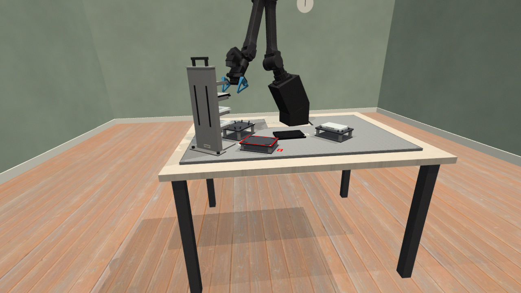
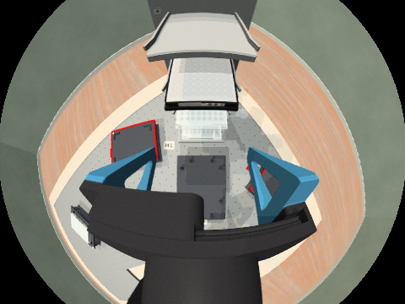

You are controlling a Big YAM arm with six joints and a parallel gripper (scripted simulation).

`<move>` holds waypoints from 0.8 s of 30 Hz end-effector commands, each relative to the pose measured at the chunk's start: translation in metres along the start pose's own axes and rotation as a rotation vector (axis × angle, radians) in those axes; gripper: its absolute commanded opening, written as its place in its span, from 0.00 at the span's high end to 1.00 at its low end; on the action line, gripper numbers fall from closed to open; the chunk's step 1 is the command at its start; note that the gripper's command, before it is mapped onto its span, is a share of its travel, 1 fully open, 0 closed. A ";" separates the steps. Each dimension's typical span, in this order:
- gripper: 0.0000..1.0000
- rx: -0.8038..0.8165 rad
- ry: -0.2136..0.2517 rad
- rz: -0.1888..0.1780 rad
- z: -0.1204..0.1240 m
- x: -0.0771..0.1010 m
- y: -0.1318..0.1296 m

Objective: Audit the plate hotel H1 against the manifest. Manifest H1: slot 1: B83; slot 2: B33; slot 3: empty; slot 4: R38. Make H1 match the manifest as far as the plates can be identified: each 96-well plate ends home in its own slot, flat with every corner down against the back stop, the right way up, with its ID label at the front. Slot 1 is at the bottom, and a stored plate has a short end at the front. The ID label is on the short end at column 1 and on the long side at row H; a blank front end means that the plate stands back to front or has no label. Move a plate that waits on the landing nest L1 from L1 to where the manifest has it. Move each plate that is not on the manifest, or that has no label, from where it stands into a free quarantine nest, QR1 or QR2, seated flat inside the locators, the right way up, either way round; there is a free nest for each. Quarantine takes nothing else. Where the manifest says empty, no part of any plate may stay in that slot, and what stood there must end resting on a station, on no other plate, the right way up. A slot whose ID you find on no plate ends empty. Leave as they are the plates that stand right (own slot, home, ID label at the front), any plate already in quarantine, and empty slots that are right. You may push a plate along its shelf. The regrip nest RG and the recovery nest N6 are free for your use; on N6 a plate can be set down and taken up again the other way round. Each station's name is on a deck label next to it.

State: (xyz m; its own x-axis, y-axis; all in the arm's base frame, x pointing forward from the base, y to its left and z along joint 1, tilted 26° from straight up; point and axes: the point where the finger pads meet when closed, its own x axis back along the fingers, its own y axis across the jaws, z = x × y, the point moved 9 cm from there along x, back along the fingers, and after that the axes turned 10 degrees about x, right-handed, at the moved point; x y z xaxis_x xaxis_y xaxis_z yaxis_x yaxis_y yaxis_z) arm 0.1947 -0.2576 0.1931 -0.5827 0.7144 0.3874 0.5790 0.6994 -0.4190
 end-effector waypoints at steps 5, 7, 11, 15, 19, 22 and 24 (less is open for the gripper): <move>0.00 -0.001 -0.033 0.015 -0.011 -0.002 -0.005; 0.00 -0.001 -0.033 0.015 -0.011 -0.002 -0.005; 0.00 -0.001 -0.033 0.015 -0.011 -0.002 -0.005; 0.00 -0.001 -0.033 0.015 -0.011 -0.002 -0.005; 0.00 -0.012 -0.014 0.007 0.001 -0.001 0.000; 0.00 -0.006 -0.037 0.026 0.000 0.007 -0.005; 0.00 -0.001 -0.037 0.026 0.002 0.010 -0.004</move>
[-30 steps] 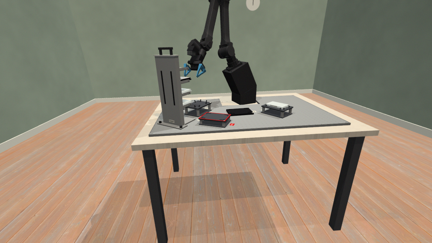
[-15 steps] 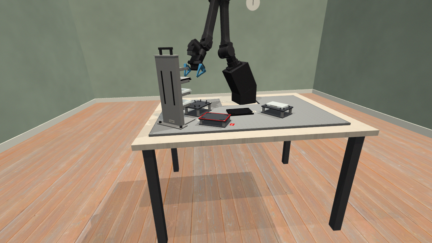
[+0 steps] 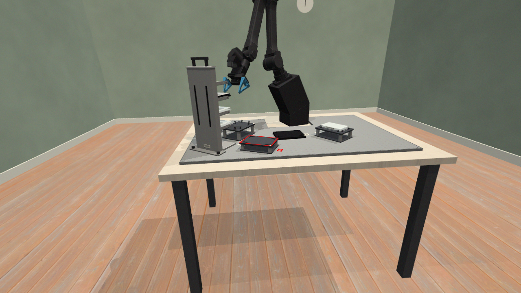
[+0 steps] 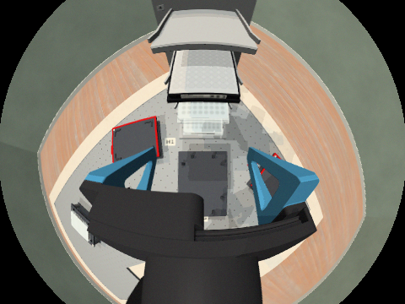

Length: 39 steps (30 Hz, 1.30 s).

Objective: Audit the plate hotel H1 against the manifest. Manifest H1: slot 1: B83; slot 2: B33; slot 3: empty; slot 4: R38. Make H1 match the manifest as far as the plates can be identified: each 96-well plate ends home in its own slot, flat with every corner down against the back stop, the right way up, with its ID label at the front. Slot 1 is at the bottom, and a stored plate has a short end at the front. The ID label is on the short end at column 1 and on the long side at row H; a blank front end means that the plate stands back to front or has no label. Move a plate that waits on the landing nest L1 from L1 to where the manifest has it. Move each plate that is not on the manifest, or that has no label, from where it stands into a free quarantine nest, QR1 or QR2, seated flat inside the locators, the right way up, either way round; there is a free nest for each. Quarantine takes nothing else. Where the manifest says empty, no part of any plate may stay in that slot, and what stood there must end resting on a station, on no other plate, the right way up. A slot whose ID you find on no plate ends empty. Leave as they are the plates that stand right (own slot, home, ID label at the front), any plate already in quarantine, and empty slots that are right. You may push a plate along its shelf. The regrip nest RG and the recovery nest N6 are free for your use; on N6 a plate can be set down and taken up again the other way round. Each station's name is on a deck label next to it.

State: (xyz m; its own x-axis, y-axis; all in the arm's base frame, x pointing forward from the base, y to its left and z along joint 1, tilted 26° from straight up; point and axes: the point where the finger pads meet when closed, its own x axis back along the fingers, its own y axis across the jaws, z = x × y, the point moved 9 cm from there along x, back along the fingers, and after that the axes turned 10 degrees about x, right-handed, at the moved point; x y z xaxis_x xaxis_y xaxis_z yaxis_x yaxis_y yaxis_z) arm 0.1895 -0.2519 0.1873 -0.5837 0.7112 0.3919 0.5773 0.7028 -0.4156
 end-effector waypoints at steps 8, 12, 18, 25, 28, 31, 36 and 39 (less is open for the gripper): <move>0.00 0.009 -0.033 0.029 0.003 0.012 -0.006; 0.00 0.008 -0.020 0.021 0.009 0.016 -0.004; 0.00 0.008 -0.015 0.018 0.019 0.007 -0.001; 0.00 0.008 -0.017 0.020 0.024 0.001 -0.001; 0.00 0.008 -0.013 0.017 0.030 -0.002 0.001; 0.00 0.008 -0.017 0.020 0.031 -0.006 0.000; 0.00 0.008 -0.017 0.020 0.037 -0.012 0.001; 0.00 0.008 -0.019 0.021 0.038 -0.013 0.001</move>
State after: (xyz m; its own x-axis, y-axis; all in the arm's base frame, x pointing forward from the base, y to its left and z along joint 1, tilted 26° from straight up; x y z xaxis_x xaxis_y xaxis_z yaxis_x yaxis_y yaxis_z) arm 0.1760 -0.2553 0.1461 -0.5788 0.7094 0.4021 0.5784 0.7048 -0.4108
